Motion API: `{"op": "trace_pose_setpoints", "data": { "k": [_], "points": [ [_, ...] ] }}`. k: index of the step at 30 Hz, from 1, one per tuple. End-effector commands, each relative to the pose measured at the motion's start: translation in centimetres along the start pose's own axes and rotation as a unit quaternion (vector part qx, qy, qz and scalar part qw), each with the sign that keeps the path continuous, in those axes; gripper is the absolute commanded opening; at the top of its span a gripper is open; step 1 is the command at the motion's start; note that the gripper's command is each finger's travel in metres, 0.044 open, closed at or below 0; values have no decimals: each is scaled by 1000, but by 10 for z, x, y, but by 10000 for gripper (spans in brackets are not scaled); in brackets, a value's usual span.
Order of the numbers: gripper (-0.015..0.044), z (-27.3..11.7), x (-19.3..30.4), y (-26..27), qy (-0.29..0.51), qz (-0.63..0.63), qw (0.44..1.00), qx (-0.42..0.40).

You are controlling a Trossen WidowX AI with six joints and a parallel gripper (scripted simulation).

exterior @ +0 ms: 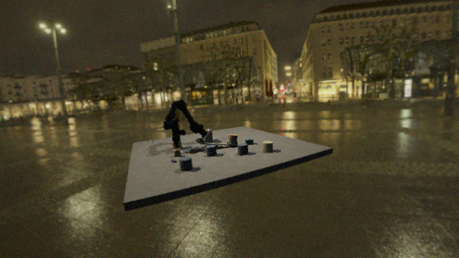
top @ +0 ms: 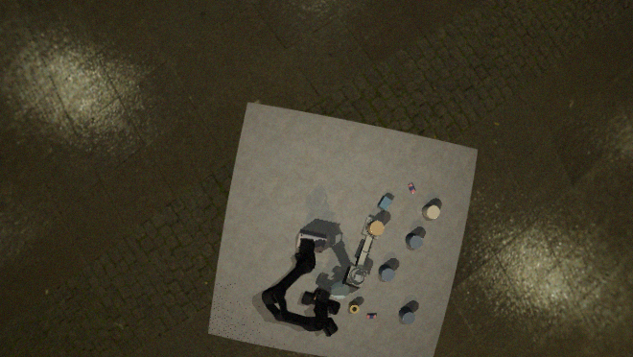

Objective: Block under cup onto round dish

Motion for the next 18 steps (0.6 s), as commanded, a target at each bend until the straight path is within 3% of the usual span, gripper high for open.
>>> {"op": "trace_pose_setpoints", "data": {
  "k": [1, 4, 8, 13, 18],
  "points": [
    [368, 0, 0, 0, 1, 2, 1000, 0],
    [440, -7, 0, -1, -1, 2, 1000, 0],
    [440, -47, 0, -1, -4, -1, 1000, 0],
    [440, -54, 0, 0, -3, -2, 1000, 1],
    [309, -68, -4, -14, 4, -21, 999, 33]
  ]
}}
Point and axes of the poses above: the point midway between the two fingers, 35 mm back from their tips, its own z axis out along the fingers, its own y axis across the jaws, x = y × z, the point moved 10 cm from there along -z, back along the fingers, and after that the axes turned 5 degrees about -z, right-handed, at the moved point
